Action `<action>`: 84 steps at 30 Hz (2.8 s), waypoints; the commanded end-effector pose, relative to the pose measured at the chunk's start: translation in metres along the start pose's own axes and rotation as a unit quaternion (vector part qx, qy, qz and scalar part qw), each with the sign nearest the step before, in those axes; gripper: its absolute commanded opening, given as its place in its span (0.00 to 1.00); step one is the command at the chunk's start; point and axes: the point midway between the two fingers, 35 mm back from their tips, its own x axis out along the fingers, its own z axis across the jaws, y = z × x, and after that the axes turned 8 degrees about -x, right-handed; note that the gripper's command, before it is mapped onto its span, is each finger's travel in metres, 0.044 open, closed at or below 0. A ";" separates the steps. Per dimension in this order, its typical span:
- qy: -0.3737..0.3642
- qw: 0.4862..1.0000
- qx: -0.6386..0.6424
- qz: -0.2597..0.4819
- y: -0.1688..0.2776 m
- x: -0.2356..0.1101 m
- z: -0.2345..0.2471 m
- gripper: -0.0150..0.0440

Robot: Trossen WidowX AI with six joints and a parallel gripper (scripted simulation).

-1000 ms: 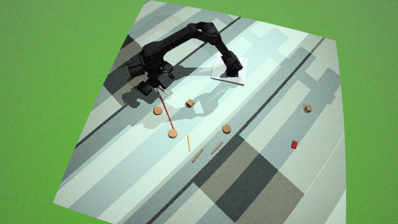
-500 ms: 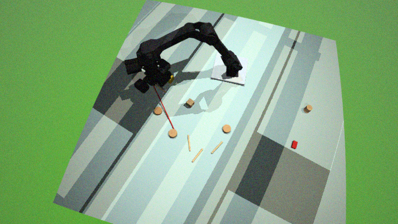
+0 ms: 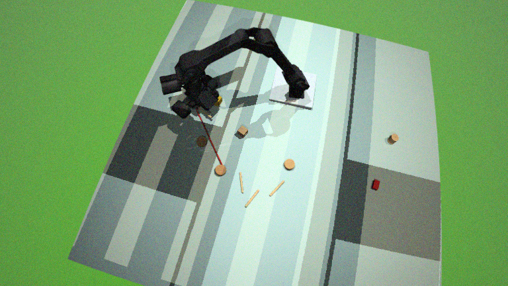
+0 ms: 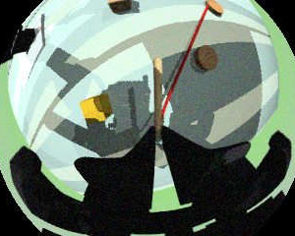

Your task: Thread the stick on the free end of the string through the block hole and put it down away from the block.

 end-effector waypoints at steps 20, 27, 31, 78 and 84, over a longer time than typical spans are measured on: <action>-0.004 1.000 -0.003 -0.001 -0.012 0.020 0.018 0.25; -0.004 1.000 -0.003 -0.001 -0.016 0.026 0.023 0.25; -0.005 1.000 -0.003 -0.002 -0.019 0.029 0.027 0.25; -0.005 1.000 -0.003 -0.003 -0.053 0.041 0.033 0.25; -0.005 1.000 -0.003 -0.004 -0.061 0.040 0.032 0.25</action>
